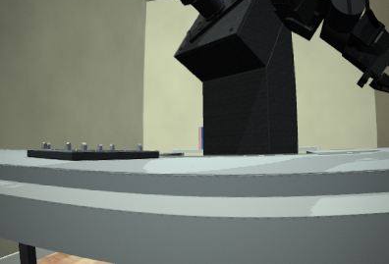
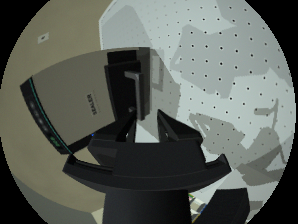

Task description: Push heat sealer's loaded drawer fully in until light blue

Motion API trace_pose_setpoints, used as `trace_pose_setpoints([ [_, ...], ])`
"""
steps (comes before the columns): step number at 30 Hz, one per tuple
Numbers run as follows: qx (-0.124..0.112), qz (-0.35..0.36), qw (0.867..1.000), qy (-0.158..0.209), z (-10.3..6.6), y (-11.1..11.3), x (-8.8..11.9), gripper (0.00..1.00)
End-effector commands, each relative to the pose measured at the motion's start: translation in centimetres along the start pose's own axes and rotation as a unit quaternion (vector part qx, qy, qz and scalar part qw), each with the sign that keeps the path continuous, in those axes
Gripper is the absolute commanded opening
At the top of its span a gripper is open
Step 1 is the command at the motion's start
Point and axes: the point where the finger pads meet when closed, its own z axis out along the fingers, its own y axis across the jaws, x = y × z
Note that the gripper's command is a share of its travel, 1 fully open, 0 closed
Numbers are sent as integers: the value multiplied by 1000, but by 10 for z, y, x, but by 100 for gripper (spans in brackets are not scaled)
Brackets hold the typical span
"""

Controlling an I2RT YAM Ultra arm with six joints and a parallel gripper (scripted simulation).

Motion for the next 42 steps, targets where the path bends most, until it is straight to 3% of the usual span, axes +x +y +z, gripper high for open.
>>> trace_pose_setpoints([
  [1, -19, -11, 1000, -8, -11, 20, -3, 30],
  [17, -19, -11, 1000, -8, -35, 19, -2, 30],
  [42, -19, -12, 1000, -6, -34, 18, 0, 30],
])
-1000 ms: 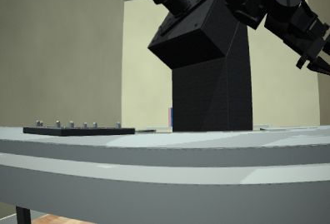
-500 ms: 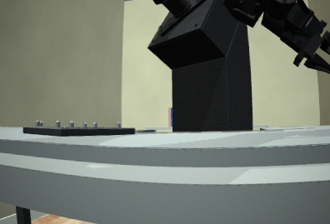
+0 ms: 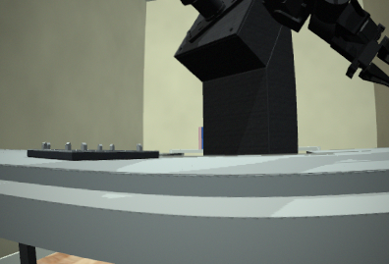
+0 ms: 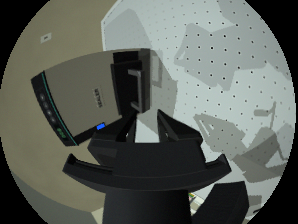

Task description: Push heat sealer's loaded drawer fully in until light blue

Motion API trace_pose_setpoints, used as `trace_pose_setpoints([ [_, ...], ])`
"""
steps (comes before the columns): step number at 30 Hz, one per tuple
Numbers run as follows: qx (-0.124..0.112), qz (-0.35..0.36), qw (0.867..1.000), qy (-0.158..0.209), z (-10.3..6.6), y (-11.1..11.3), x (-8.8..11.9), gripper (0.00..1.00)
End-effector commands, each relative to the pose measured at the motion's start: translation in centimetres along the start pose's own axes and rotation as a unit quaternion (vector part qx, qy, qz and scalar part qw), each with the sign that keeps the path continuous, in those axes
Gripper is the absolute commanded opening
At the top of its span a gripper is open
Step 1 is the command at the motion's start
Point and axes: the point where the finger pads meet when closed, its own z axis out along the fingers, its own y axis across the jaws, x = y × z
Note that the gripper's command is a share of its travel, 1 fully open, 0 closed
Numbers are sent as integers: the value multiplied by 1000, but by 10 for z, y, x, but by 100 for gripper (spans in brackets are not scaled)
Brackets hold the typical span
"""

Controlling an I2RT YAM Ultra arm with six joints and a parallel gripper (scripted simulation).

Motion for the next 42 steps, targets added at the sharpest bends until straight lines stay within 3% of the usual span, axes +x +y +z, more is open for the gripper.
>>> trace_pose_setpoints([
  [1, -17, -11, 1000, -4, -7, 17, 1, 30],
  [30, -17, -11, 1000, -4, -7, 17, 1, 30],
  [40, -15, -8, 1000, -7, -47, 15, -1, 30],
  [42, -15, -8, 1000, -7, -47, 15, -1, 30],
])
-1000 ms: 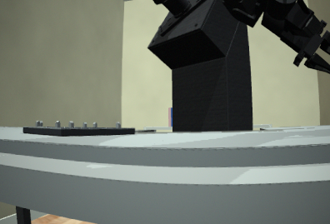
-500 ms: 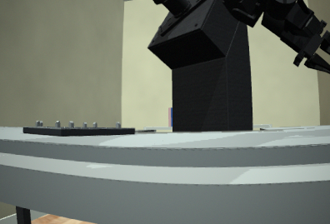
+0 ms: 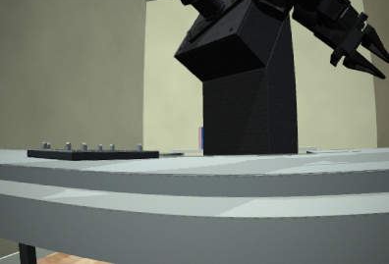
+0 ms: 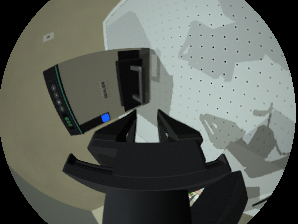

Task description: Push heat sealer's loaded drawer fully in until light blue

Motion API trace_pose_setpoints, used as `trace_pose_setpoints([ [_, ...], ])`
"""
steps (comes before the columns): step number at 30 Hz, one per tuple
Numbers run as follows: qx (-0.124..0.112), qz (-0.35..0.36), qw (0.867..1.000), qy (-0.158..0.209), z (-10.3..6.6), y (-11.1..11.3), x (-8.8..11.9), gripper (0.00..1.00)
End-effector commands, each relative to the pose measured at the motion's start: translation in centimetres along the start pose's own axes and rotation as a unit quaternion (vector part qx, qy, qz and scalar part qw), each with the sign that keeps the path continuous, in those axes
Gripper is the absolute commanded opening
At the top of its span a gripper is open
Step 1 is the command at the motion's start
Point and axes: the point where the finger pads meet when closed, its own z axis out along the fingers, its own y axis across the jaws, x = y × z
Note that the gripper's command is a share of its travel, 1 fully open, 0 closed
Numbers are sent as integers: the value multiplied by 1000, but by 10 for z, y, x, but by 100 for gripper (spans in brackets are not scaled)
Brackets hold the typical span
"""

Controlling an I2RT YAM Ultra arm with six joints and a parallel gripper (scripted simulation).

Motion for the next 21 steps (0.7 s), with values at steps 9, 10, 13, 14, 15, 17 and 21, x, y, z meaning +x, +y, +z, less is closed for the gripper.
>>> trace_pose_setpoints([
  [9, -16, -7, 1000, -10, -46, 14, -2, 30],
  [10, -16, -7, 1000, -10, -50, 14, -2, 30],
  [13, -19, -10, 1000, -9, -51, 15, -2, 30],
  [14, -19, -10, 1000, -9, -51, 15, -2, 30],
  [15, -19, -10, 1000, -11, -50, 16, -3, 30],
  [17, -19, -10, 1000, -11, -50, 16, -3, 30],
  [21, -18, -11, 1000, -5, -49, 15, 0, 30],
])
